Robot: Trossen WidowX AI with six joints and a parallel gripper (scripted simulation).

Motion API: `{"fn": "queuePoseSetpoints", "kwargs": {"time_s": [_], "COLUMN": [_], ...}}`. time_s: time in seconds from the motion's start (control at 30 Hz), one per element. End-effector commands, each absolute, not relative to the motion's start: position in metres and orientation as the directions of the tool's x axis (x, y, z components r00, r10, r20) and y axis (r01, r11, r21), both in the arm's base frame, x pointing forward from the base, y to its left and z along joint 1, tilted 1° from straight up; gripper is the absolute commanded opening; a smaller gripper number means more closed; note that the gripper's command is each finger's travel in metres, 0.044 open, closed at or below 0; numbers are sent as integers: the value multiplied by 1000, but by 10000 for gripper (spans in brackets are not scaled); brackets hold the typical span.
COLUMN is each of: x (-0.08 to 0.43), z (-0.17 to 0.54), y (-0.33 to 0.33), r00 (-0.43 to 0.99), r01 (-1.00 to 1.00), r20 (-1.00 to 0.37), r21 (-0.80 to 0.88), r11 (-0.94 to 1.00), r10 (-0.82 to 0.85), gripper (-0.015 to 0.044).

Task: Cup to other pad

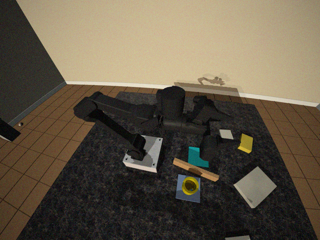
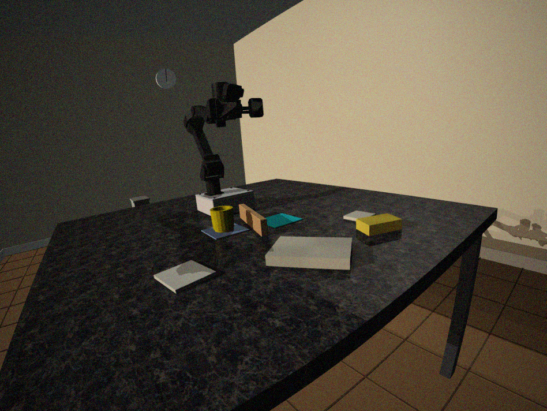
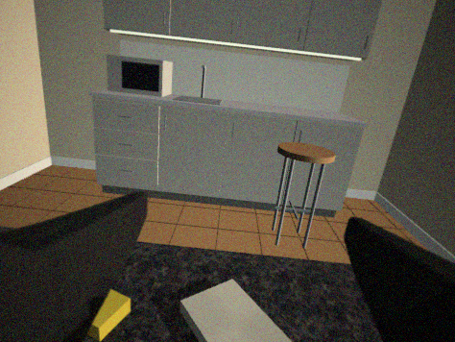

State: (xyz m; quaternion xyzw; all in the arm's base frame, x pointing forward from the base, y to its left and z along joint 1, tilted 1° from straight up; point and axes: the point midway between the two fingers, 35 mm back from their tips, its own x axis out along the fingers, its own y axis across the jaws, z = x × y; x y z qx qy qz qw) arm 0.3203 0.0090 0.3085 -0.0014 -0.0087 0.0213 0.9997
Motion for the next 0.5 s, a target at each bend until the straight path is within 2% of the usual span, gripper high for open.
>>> {"fn": "queuePoseSetpoints", "kwargs": {"time_s": [0.0, 0.07, 0.17, 0.27, 0.47], "x": [322, 333, 343, 339, 311], "z": [305, 279, 217, 175, 112], "y": [8, 0, -20, -33, -53], "r00": [999, 991, 899, 777, 467], "r01": [-39, -31, -127, -276, -606], "r20": [0, -135, -436, -626, -881], "r21": [-17, -130, -350, -435, -383], "r11": [999, 991, 928, 857, 698], "r10": [39, 13, -41, -68, -78], "gripper": [374, 321, 242, 167, 167]}}
